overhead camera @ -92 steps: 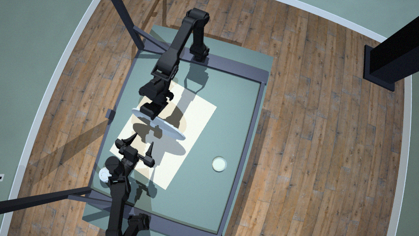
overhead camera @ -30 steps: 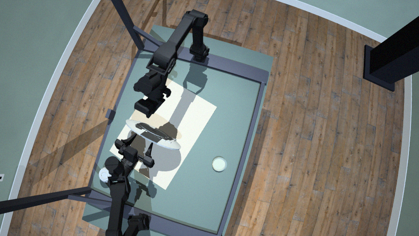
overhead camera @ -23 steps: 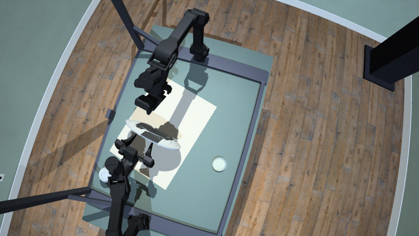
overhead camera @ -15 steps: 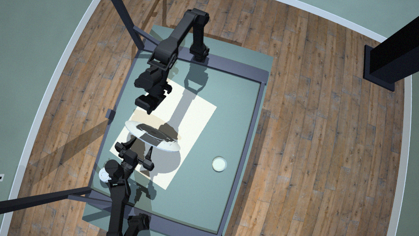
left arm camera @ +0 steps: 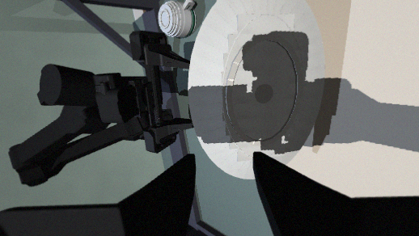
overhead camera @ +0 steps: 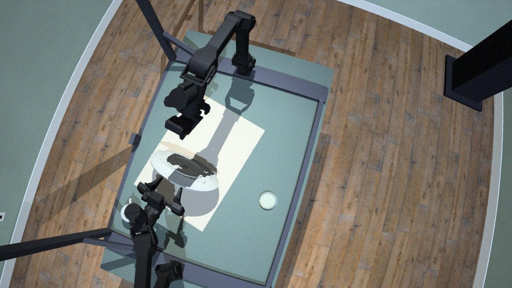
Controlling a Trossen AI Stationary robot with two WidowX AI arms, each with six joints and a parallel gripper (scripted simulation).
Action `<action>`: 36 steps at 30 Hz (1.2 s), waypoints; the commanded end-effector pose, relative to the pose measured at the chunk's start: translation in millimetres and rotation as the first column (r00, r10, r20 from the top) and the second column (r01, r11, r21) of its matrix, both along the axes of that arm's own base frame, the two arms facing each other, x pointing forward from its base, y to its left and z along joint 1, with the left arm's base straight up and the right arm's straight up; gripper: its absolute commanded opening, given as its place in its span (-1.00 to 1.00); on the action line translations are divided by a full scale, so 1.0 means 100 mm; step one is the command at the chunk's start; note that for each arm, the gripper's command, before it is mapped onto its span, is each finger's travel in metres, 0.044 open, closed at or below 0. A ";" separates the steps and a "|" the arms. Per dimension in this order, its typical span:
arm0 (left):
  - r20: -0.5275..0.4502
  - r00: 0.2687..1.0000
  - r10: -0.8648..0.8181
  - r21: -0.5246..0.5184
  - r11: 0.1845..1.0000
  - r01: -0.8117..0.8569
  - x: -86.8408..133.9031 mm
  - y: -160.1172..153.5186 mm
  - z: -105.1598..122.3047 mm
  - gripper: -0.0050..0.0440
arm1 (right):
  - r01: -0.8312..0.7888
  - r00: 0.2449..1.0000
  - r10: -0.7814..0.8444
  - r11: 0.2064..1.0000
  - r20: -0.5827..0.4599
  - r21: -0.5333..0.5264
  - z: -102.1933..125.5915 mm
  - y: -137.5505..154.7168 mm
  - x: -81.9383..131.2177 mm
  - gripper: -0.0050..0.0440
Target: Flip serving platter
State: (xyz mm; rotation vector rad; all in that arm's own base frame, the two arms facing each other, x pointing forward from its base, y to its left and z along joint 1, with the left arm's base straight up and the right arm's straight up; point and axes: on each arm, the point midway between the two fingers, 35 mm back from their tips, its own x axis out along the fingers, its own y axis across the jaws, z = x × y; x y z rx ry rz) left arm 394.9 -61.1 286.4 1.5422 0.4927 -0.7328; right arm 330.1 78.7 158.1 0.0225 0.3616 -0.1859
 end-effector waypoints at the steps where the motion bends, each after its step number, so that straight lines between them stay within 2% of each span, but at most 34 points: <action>1: 0.034 0.999 -0.002 -0.008 1.000 0.002 0.00 0.00 0.14 -0.14 | 0.012 0.997 -0.015 0.999 0.074 0.038 0.19 0.01 -0.06 0.84; 4: 0.034 0.999 -0.002 -0.008 1.000 0.002 0.00 0.00 0.14 -0.14 | 0.012 0.997 -0.015 0.999 0.075 0.038 0.15 0.02 -0.10 0.84; 7: 0.034 0.999 -0.002 -0.008 1.000 0.002 0.00 0.00 0.14 -0.14 | 0.011 0.997 -0.015 0.999 0.082 0.042 0.21 0.03 -0.06 0.84; 8: 0.034 0.999 -0.002 -0.008 1.000 0.002 0.00 0.00 0.14 -0.14 | 0.013 0.997 -0.016 0.999 0.076 0.039 0.11 0.03 -0.14 0.84; 21: 0.034 0.999 -0.002 -0.008 1.000 0.002 0.00 0.00 0.14 -0.14 | 0.015 0.998 -0.017 0.999 0.054 0.031 -0.21 0.07 -0.32 0.84; 22: 0.034 0.999 -0.002 -0.008 1.000 0.002 0.00 0.00 0.14 -0.14 | 0.015 0.997 -0.018 0.999 0.075 0.045 -0.08 0.07 -0.28 0.84; 24: 0.034 0.999 -0.002 -0.008 1.000 0.002 0.00 0.00 0.14 -0.14 | 0.015 0.997 -0.018 0.999 0.075 0.045 -0.08 0.07 -0.28 0.84; 25: 0.034 0.999 -0.002 -0.008 1.000 0.002 0.00 0.00 0.14 -0.14 | 0.016 0.998 -0.018 0.999 0.055 0.032 -0.25 0.07 -0.34 0.84; 26: 0.034 0.999 -0.002 -0.008 1.000 0.002 0.00 0.00 0.14 -0.14 | 0.015 0.998 -0.017 0.999 0.052 0.031 -0.28 0.08 -0.36 0.84; 36: 0.034 0.999 -0.002 -0.008 1.000 0.002 0.00 0.00 0.14 -0.14 | 0.017 0.998 -0.019 0.999 0.056 0.033 -0.50 0.11 -0.51 0.84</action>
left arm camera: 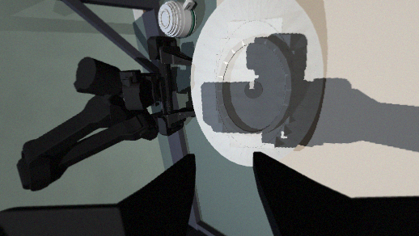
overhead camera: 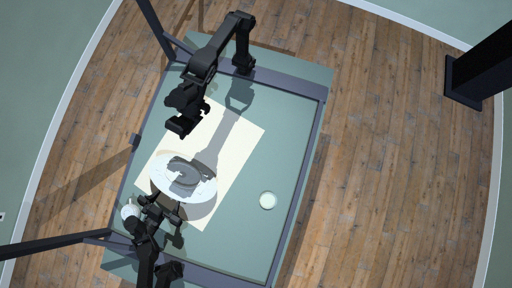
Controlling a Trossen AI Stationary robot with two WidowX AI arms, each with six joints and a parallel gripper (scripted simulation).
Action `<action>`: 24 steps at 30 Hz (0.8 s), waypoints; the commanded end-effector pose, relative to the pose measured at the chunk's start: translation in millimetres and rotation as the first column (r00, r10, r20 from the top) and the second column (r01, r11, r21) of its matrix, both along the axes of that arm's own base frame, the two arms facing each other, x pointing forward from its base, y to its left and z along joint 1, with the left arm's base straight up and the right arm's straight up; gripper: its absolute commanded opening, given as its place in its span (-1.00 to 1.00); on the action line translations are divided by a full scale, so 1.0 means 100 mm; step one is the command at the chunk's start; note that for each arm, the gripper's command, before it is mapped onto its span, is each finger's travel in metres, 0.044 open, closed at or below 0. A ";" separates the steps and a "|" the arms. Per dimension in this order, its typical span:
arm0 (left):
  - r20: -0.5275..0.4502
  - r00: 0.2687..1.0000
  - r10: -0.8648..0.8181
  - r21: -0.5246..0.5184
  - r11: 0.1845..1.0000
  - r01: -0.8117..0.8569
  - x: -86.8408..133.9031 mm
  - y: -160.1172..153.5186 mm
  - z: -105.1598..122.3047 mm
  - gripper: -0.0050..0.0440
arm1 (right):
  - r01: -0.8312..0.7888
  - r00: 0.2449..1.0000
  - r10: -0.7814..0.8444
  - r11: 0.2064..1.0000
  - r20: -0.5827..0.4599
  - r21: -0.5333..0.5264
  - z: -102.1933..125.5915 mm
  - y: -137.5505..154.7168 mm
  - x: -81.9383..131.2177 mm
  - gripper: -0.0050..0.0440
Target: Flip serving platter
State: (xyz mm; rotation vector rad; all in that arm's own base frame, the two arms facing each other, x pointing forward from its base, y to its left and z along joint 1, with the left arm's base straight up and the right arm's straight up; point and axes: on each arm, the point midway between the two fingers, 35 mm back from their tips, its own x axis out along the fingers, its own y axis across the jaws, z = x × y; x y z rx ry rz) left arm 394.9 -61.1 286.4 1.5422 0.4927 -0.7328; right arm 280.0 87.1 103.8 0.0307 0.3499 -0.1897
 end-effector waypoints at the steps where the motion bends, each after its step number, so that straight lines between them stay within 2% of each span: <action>1: 0.034 0.999 -0.002 -0.008 1.000 0.002 0.00 0.00 0.14 -0.14 | 0.012 0.999 -0.013 1.000 0.044 0.027 0.02 0.03 -0.02 0.84; 5: 0.034 0.999 -0.002 -0.008 1.000 0.002 0.00 0.00 0.14 -0.14 | 0.013 0.998 -0.015 0.999 0.053 0.035 0.08 0.04 0.02 0.84; 6: 0.034 0.999 -0.002 -0.008 1.000 0.002 0.00 0.00 0.14 -0.14 | 0.014 0.999 -0.015 0.999 0.046 0.030 -0.04 0.04 -0.06 0.84; 8: 0.034 0.999 -0.002 -0.008 1.000 0.002 0.00 0.00 0.14 -0.14 | 0.010 0.999 -0.012 1.000 0.041 0.026 -0.12 0.05 -0.10 0.84; 19: 0.034 0.999 -0.002 -0.008 1.000 0.002 0.00 0.00 0.14 -0.14 | 0.014 0.999 -0.015 0.999 0.051 0.032 -0.38 0.09 -0.21 0.84; 20: 0.034 0.999 -0.002 -0.008 1.000 0.002 0.00 0.00 0.14 -0.14 | 0.013 0.998 -0.016 0.999 0.058 0.037 -0.30 0.10 -0.16 0.84; 22: 0.034 0.999 -0.002 -0.008 1.000 0.002 0.00 0.00 0.14 -0.14 | 0.013 0.998 -0.016 0.999 0.058 0.037 -0.30 0.10 -0.16 0.84; 24: 0.034 0.999 -0.002 -0.008 1.000 0.002 0.00 0.00 0.14 -0.14 | 0.014 0.999 -0.016 0.999 0.051 0.035 -0.47 0.09 -0.24 0.84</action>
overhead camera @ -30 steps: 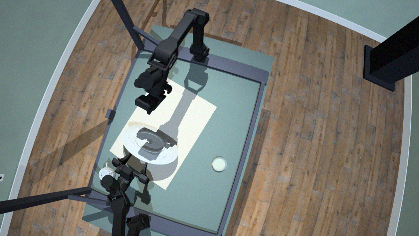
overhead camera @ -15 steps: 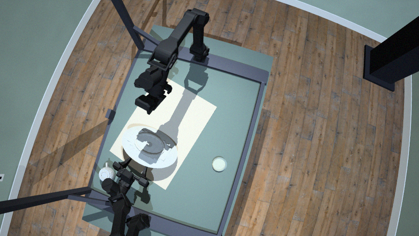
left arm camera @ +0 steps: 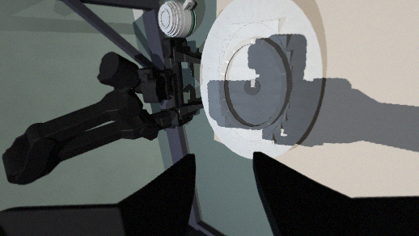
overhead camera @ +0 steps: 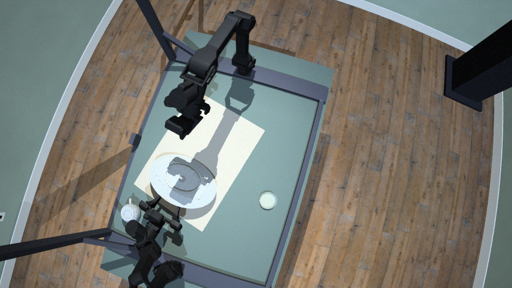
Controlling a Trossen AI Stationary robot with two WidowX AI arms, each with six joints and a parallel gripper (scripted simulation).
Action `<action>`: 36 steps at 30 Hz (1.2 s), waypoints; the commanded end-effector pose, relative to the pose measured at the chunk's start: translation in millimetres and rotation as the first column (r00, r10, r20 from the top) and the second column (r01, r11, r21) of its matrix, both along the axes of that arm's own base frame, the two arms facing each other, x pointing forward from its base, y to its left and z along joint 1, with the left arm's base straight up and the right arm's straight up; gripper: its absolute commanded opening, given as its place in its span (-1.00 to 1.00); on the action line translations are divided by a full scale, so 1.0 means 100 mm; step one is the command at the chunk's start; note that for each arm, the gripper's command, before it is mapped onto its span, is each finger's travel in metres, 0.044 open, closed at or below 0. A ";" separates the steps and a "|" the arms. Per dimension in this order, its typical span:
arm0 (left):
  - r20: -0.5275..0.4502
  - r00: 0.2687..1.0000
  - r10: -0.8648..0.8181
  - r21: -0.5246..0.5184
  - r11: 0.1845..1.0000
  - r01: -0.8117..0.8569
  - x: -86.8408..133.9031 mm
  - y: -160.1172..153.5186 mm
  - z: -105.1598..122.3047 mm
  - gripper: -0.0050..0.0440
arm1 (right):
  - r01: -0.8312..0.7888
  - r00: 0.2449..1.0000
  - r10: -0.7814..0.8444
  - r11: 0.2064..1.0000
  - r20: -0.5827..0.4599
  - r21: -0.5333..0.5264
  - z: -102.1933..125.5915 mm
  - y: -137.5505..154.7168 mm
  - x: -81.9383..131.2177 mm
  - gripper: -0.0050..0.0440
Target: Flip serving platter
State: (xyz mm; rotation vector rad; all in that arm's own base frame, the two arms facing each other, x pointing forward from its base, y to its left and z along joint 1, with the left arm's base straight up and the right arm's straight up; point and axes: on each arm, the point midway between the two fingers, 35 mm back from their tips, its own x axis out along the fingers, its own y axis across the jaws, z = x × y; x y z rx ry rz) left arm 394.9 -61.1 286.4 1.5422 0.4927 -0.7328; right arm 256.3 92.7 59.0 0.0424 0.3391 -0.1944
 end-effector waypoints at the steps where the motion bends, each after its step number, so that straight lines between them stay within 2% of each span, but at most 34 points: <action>1: 0.034 0.999 -0.002 -0.008 1.000 0.002 0.00 0.00 0.14 -0.14 | 0.005 0.999 -0.005 1.000 0.035 0.019 -0.06 0.03 -0.01 0.84; 12: 0.034 0.999 -0.002 -0.008 1.000 0.002 0.00 0.00 0.14 -0.14 | 0.005 0.999 -0.006 1.000 0.050 0.022 -0.35 0.06 -0.06 0.84; 15: 0.034 0.999 -0.002 -0.008 1.000 0.002 0.00 0.00 0.14 -0.14 | 0.007 0.999 -0.009 1.000 0.052 0.025 -0.29 0.07 -0.03 0.84; 16: 0.034 0.999 -0.002 -0.008 1.000 0.002 0.00 0.00 0.14 -0.14 | 0.005 0.999 -0.006 1.000 0.052 0.023 -0.40 0.06 -0.06 0.84; 18: 0.034 0.999 -0.002 -0.008 1.000 0.002 0.00 0.00 0.14 -0.14 | 0.008 0.998 -0.010 1.000 0.054 0.027 -0.45 0.07 -0.03 0.84; 19: 0.034 0.999 -0.002 -0.008 1.000 0.002 0.00 0.00 0.14 -0.14 | 0.009 0.999 -0.010 1.000 0.051 0.023 -0.45 0.06 -0.04 0.84; 20: 0.034 0.999 -0.002 -0.008 1.000 0.002 0.00 0.00 0.14 -0.14 | 0.013 0.998 -0.014 0.999 0.055 0.030 -0.35 0.08 -0.02 0.84; 33: 0.034 0.999 -0.002 -0.008 1.000 0.002 0.00 0.00 0.14 -0.14 | 0.013 0.998 -0.015 0.999 0.062 0.038 -0.33 0.09 -0.01 0.84; 34: 0.034 0.999 -0.002 -0.008 1.000 0.002 0.00 0.00 0.14 -0.14 | 0.012 1.000 -0.012 0.999 0.005 0.039 -0.39 0.05 -0.06 0.84; 36: 0.034 0.999 -0.002 -0.008 1.000 0.002 0.00 0.00 0.14 -0.14 | 0.012 1.000 -0.012 0.999 -0.012 0.045 -0.38 0.06 -0.06 0.84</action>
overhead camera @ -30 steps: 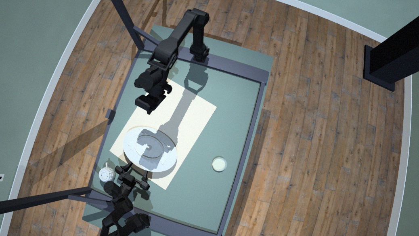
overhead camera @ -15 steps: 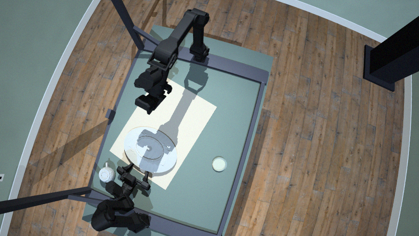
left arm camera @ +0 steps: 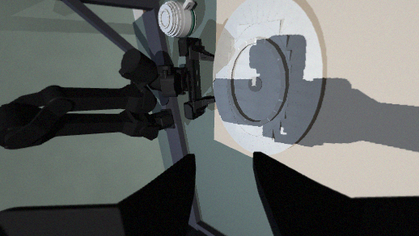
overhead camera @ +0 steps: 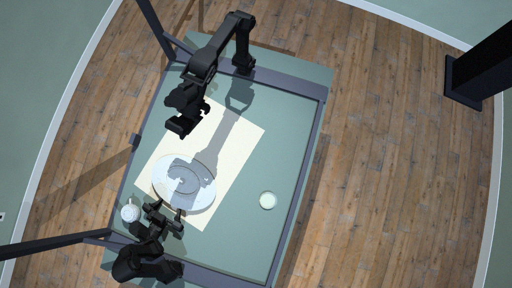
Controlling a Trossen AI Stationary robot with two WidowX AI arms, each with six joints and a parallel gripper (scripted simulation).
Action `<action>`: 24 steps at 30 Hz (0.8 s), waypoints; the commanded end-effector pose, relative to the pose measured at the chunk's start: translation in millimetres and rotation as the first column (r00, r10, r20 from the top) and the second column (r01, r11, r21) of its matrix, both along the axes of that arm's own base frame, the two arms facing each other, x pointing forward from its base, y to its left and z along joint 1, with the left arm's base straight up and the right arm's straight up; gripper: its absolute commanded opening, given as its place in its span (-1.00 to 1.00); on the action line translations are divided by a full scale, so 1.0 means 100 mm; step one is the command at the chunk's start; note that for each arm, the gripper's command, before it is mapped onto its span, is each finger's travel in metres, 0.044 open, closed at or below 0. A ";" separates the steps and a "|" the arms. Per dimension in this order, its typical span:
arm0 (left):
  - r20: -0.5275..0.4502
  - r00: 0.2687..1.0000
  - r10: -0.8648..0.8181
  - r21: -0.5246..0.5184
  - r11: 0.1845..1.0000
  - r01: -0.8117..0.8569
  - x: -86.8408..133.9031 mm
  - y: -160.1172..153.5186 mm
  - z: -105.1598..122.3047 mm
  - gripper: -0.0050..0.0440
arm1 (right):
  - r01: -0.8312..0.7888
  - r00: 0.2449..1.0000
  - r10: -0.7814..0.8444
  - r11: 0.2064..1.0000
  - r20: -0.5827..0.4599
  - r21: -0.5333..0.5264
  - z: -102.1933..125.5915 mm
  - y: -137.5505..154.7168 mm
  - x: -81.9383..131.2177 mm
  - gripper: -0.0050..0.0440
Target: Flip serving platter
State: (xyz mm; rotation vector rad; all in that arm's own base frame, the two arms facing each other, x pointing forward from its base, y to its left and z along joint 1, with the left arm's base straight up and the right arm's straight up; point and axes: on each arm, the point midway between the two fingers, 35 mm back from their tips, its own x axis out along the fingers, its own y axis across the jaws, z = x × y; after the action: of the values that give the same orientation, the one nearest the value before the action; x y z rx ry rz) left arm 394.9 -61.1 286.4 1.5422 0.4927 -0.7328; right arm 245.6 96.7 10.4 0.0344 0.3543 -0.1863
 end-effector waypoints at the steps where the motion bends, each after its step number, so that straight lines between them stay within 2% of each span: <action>1: 0.034 0.999 -0.002 -0.008 1.000 0.002 0.00 0.00 0.14 -0.14 | 0.023 1.000 -0.022 0.998 -0.005 0.052 0.11 0.02 0.04 0.84; 10: 0.034 0.999 -0.002 -0.008 1.000 0.002 0.00 0.00 0.14 -0.14 | 0.031 0.995 -0.024 0.997 -0.093 0.077 0.14 0.05 0.06 0.84; 13: 0.034 0.999 -0.002 -0.008 1.000 0.002 0.00 0.00 0.14 -0.14 | 0.029 0.997 -0.024 0.997 -0.072 0.068 0.13 0.04 0.06 0.84; 14: 0.034 0.999 -0.002 -0.008 1.000 0.002 0.00 0.00 0.14 -0.14 | 0.032 0.993 -0.023 0.996 -0.114 0.082 0.15 0.06 0.06 0.84; 24: 0.034 0.999 -0.002 -0.008 1.000 0.002 0.00 0.00 0.14 -0.14 | 0.034 0.984 -0.016 0.995 -0.175 0.099 0.17 0.07 0.07 0.84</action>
State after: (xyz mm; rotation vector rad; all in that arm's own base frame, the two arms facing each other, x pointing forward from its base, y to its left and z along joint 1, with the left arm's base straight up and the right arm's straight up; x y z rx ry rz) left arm 394.9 -61.1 286.4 1.5422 0.4927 -0.7328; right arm 239.0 94.6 7.2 0.0501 0.5677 -0.1886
